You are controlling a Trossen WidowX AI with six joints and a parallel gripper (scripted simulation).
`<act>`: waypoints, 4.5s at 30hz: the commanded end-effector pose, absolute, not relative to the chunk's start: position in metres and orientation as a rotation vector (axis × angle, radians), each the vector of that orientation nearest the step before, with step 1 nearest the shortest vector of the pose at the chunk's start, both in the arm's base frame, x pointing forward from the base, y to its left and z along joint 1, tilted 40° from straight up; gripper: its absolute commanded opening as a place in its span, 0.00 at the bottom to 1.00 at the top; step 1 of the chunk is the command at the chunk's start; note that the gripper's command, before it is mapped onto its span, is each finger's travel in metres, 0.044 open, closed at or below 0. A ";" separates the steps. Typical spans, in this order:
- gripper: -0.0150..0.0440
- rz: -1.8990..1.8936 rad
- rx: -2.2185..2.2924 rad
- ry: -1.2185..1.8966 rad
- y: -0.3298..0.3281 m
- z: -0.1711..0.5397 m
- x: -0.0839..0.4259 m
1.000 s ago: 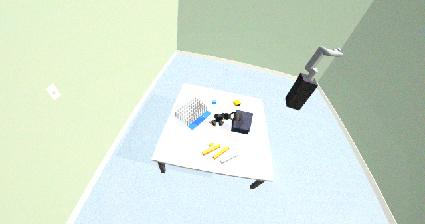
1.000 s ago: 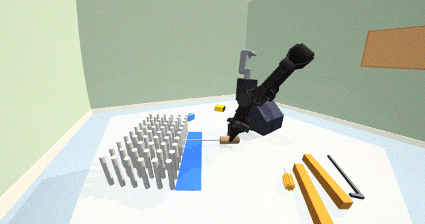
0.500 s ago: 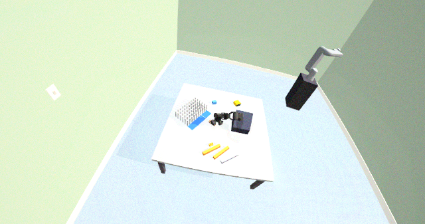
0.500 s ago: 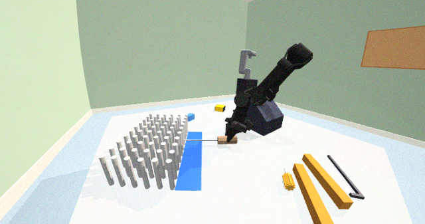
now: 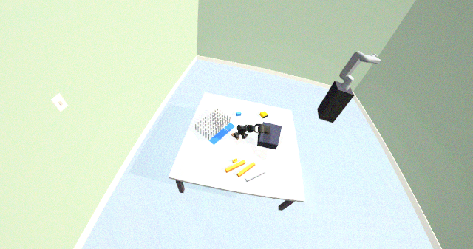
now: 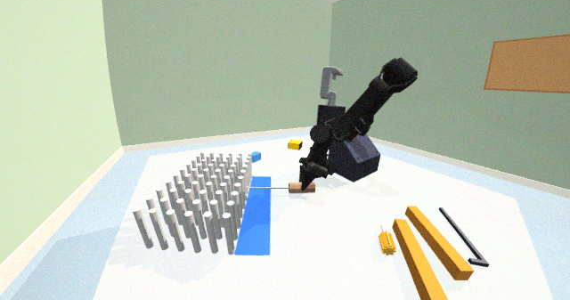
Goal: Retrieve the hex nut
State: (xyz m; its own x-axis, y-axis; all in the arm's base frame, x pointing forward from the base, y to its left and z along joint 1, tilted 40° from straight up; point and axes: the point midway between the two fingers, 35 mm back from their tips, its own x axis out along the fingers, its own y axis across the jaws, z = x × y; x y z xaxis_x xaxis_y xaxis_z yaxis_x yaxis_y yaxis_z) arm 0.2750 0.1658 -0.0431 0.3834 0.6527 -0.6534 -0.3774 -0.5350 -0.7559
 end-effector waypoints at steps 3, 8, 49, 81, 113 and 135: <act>0.25 1.328 -1.683 -0.254 0.165 -0.042 0.283; 0.25 1.327 -1.683 -0.254 0.164 -0.043 0.286; 0.25 1.326 -1.686 -0.255 0.158 -0.051 0.312; 0.25 1.324 -1.687 -0.256 0.153 -0.057 0.331; 0.25 1.323 -1.689 -0.257 0.149 -0.062 0.350; 0.25 1.322 -1.690 -0.257 0.146 -0.066 0.362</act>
